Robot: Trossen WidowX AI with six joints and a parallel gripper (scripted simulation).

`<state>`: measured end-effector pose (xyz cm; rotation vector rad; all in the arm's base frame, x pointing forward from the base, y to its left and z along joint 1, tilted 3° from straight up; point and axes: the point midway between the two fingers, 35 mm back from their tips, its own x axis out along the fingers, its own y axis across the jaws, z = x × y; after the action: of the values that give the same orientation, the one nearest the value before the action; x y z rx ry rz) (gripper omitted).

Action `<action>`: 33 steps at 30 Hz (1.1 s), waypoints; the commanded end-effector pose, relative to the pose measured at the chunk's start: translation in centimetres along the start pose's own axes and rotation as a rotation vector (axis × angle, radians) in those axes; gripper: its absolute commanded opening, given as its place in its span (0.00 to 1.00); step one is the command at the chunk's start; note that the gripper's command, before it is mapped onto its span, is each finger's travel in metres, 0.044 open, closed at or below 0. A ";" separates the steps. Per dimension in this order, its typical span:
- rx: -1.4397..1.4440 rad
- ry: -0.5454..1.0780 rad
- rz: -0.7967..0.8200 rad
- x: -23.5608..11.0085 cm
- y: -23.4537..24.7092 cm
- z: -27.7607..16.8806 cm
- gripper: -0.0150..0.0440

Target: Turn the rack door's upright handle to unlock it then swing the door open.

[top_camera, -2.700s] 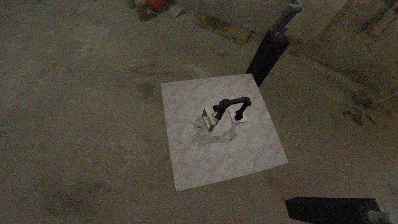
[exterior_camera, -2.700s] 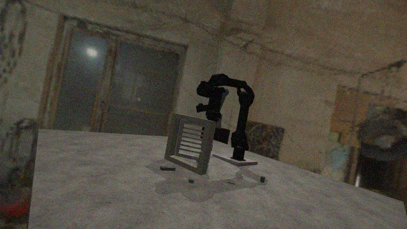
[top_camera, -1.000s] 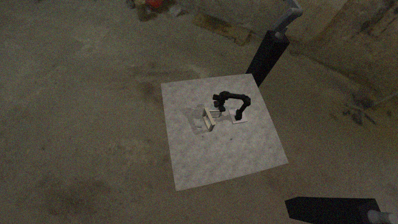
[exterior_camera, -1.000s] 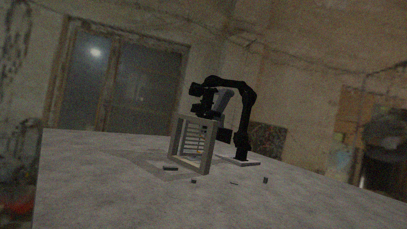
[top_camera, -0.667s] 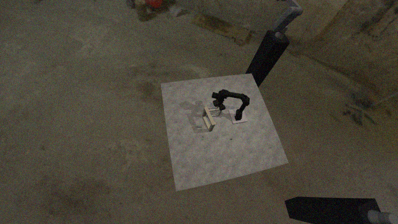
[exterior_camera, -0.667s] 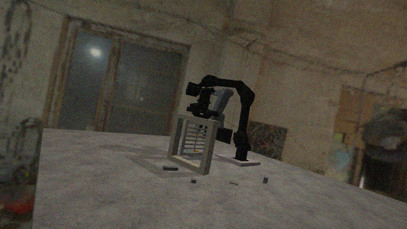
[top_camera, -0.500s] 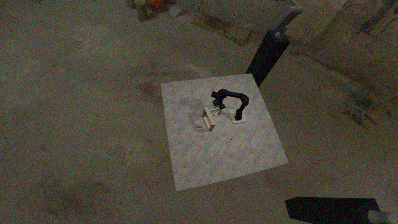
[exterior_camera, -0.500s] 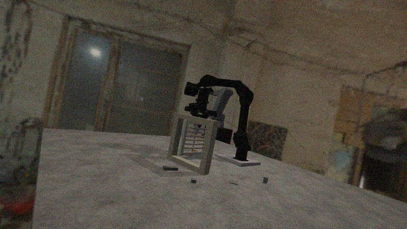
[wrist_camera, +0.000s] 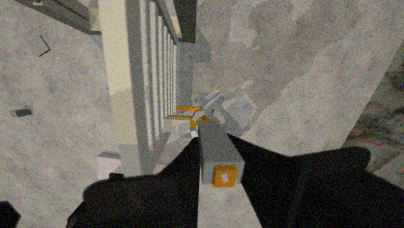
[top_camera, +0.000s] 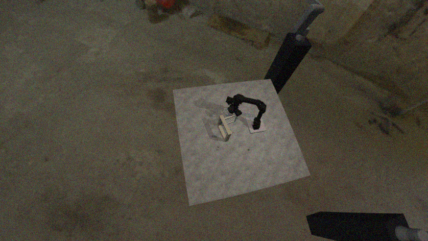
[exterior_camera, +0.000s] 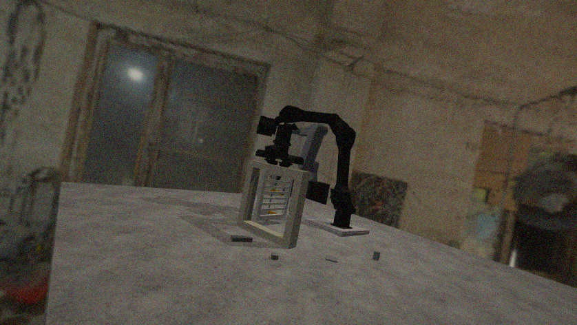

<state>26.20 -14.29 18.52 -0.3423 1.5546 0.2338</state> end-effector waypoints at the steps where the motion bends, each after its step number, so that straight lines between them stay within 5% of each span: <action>1: -0.017 0.003 0.003 0.0 0.1 0.0 0.29; 6: -0.017 0.003 0.003 0.0 0.1 0.0 0.29; 17: -0.017 0.003 0.003 0.0 0.1 0.0 0.75; 33: -0.020 -0.030 -0.035 -2.5 0.0 0.0 0.75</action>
<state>26.18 -14.19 20.32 -0.3695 1.5330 0.2290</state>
